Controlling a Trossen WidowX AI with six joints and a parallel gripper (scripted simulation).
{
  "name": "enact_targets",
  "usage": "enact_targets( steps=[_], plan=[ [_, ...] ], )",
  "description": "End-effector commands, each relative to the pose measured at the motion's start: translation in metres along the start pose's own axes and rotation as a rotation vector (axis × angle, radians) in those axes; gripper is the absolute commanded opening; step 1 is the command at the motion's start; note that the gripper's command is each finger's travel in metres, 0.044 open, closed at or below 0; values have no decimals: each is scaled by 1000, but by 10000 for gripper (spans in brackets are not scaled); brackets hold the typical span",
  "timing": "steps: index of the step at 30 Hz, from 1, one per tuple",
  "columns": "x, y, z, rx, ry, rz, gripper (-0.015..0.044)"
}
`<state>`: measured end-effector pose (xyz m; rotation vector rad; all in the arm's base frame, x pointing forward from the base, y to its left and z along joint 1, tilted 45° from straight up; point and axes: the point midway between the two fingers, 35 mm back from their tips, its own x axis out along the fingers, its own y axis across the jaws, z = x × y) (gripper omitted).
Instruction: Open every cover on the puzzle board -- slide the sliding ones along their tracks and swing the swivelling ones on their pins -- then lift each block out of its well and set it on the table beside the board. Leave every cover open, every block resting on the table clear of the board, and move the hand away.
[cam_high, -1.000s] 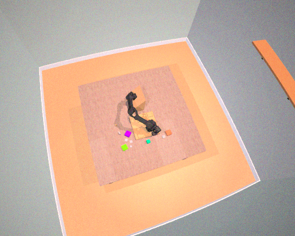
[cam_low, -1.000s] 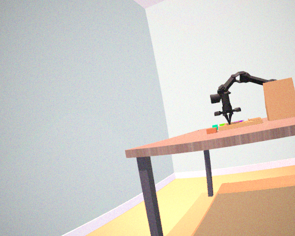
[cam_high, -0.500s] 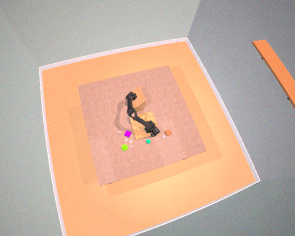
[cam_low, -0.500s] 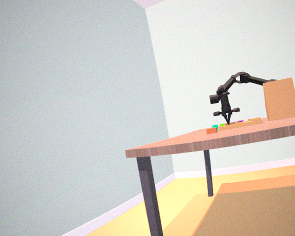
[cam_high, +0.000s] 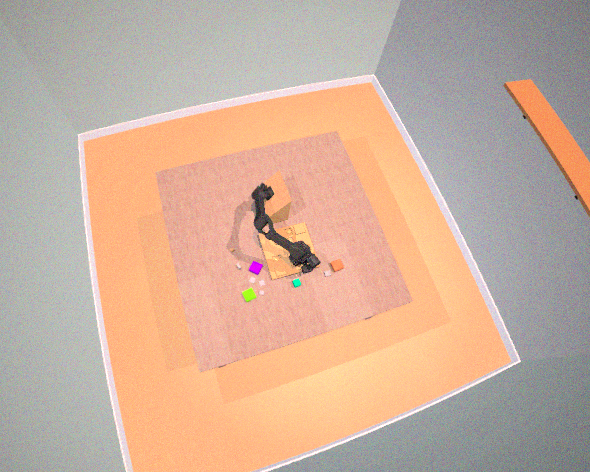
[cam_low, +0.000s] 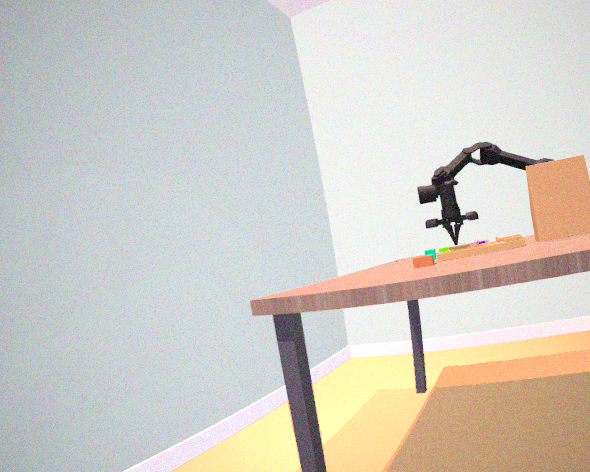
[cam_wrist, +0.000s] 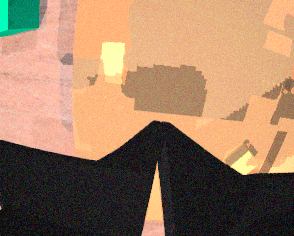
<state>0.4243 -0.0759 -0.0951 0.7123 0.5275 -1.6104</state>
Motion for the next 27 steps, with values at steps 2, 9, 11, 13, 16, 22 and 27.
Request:
enact_targets(
  steps=[2, 9, 11, 13, 16, 22, 27],
  plan=[
    [-6, 1, 1, 6, 1, -1, 0],
    [-15, 1, 1, 6, 2, -1, 0],
    [-18, 1, 1, 6, 2, -1, 0],
    [-21, 1, 1, 6, 2, -1, 0],
    [-25, 1, 1, 6, 2, -1, 0],
    [-33, 1, 1, 6, 2, -1, 0],
    [-33, -15, -4, -194, 2, 1, 0]
  ],
)
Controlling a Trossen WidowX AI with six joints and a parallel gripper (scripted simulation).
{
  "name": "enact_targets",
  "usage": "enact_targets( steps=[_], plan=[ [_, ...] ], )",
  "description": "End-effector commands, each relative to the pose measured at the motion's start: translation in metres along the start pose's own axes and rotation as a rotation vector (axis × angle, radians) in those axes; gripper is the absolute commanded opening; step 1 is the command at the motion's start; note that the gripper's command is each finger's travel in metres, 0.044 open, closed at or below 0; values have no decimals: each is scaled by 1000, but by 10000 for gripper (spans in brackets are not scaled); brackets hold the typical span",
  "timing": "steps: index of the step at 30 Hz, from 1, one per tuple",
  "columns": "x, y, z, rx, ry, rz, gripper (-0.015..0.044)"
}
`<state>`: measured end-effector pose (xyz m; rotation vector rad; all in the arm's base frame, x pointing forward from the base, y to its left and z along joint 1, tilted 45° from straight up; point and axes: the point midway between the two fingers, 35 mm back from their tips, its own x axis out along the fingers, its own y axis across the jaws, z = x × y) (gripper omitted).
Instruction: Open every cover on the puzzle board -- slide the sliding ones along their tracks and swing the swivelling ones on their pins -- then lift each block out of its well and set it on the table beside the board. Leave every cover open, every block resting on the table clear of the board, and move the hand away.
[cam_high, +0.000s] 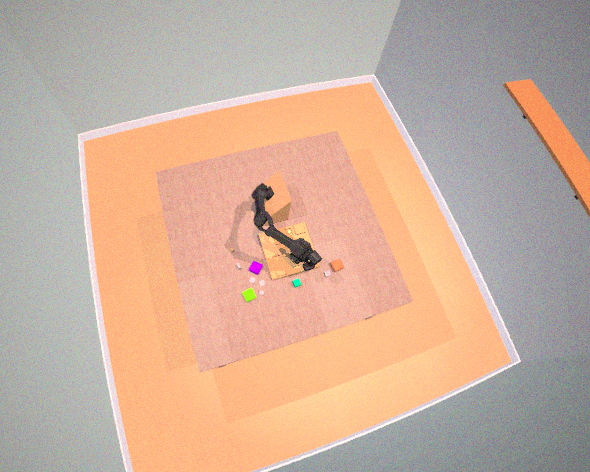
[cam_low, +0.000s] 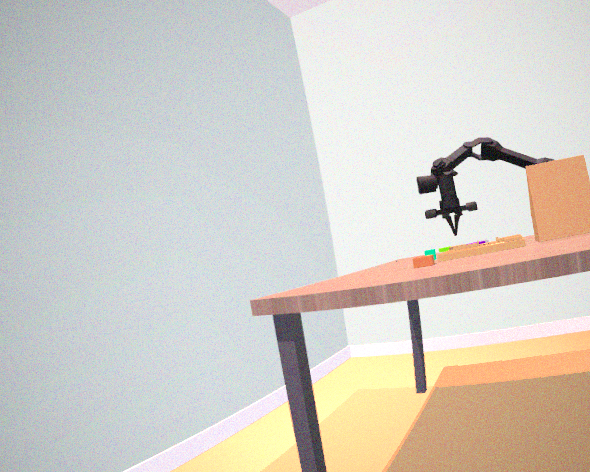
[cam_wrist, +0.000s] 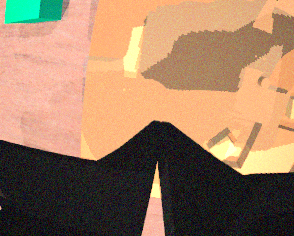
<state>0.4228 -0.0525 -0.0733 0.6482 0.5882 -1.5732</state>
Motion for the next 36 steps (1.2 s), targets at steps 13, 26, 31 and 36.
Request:
enact_targets(
  steps=[13, 26, 31, 36],
  plan=[
    [-13, -73, -20, -836, 15, -1, 0],
    [-16, -144, -23, -1562, 19, 1, 0],
    [-15, -173, -20, -1840, 20, 0, 0],
    [-13, -200, -14, -2109, 21, -2, 0]
  ],
)
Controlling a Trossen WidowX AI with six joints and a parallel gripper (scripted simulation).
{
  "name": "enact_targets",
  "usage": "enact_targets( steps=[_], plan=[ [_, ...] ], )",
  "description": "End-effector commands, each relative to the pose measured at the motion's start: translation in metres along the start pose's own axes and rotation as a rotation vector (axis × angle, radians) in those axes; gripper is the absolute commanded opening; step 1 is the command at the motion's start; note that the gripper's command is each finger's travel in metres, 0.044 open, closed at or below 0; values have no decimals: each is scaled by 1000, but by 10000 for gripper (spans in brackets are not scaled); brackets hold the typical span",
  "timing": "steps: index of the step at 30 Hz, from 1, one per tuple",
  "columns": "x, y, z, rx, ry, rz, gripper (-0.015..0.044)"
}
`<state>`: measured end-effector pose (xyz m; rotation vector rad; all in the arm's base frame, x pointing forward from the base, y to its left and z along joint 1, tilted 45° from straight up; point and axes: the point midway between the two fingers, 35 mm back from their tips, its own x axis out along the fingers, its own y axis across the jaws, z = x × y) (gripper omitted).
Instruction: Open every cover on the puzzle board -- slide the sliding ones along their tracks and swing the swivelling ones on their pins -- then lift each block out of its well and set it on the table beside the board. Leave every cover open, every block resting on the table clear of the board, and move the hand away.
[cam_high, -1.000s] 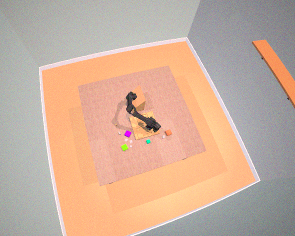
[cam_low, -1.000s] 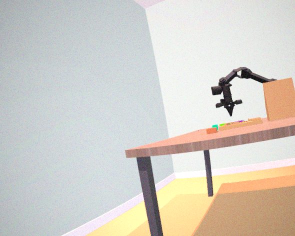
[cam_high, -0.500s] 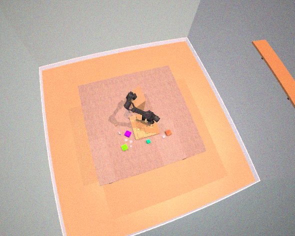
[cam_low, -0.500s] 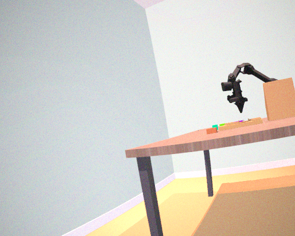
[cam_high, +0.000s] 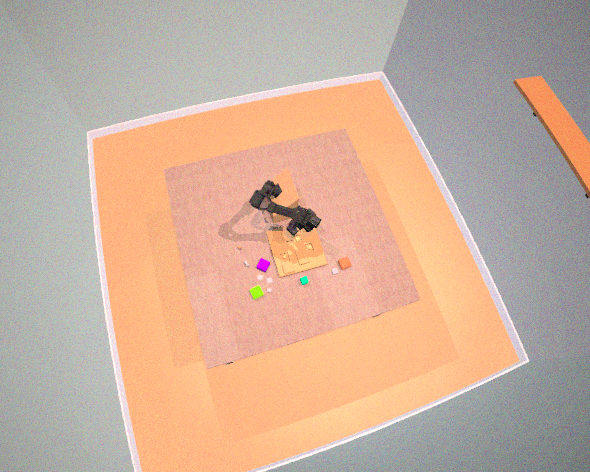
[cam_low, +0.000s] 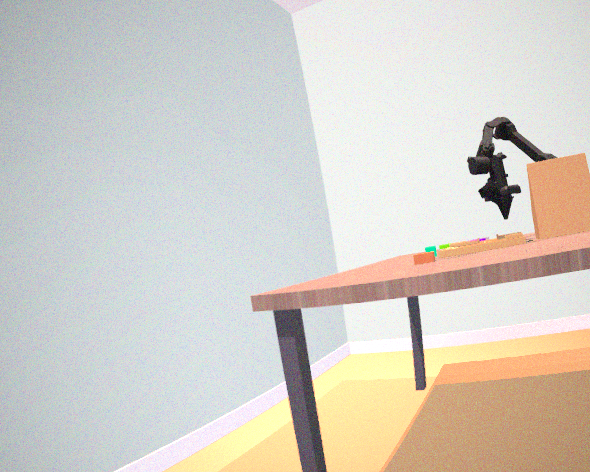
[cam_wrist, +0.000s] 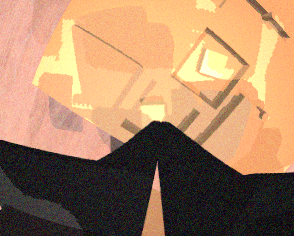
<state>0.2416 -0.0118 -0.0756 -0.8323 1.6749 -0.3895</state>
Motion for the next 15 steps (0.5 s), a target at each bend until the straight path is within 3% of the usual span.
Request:
enact_targets(
  steps=[1, 9, 15],
  plan=[
    [2, 3, -19, -173, 3, 3, 0],
    [4, 3, -20, -183, 3, 3, 0],
    [27, 2, -20, -183, 3, 3, 0]
  ],
)
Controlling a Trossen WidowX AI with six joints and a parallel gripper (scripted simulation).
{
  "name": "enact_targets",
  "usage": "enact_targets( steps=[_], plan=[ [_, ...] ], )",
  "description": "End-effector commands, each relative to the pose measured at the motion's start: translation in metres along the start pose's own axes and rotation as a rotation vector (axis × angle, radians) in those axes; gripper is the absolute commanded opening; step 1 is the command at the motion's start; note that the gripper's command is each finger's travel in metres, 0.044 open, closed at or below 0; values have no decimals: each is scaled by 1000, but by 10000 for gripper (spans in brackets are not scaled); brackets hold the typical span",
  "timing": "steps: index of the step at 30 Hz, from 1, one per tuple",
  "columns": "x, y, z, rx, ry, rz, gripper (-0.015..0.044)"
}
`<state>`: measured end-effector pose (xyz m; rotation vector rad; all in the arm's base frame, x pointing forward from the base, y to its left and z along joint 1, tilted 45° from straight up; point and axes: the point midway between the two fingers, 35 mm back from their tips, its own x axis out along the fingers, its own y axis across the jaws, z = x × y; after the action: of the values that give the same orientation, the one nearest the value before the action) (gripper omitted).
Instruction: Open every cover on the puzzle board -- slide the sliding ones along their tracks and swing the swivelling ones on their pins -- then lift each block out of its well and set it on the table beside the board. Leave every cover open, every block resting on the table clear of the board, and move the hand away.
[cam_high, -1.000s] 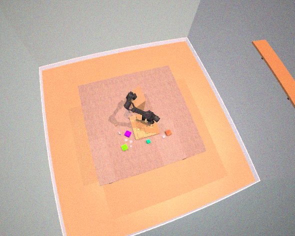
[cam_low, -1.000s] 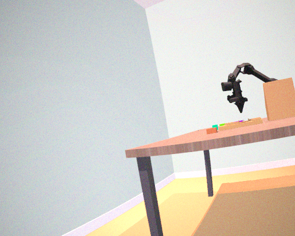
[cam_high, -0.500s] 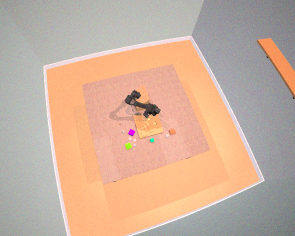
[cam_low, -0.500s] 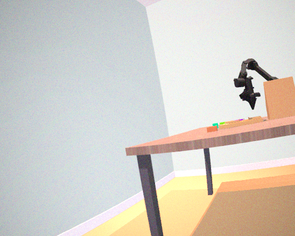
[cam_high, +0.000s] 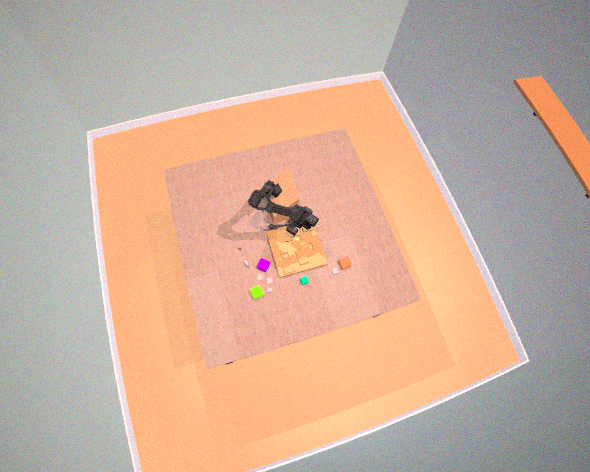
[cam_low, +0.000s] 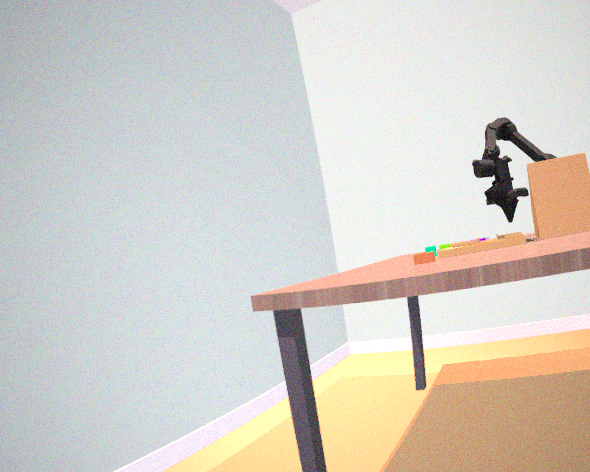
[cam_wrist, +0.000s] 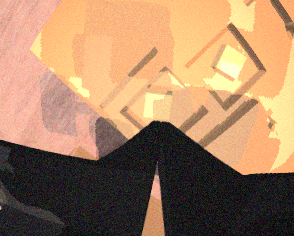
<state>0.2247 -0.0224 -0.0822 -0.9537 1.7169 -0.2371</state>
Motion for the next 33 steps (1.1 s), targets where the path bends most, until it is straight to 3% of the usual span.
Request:
enact_targets(
  steps=[1, 6, 33],
  plan=[
    [18, 0, -5, -10, 15, -2, 0],
    [38, -2, -6, -10, 17, -5, 0],
    [53, -4, -9, -10, 18, -6, 0]
  ],
)
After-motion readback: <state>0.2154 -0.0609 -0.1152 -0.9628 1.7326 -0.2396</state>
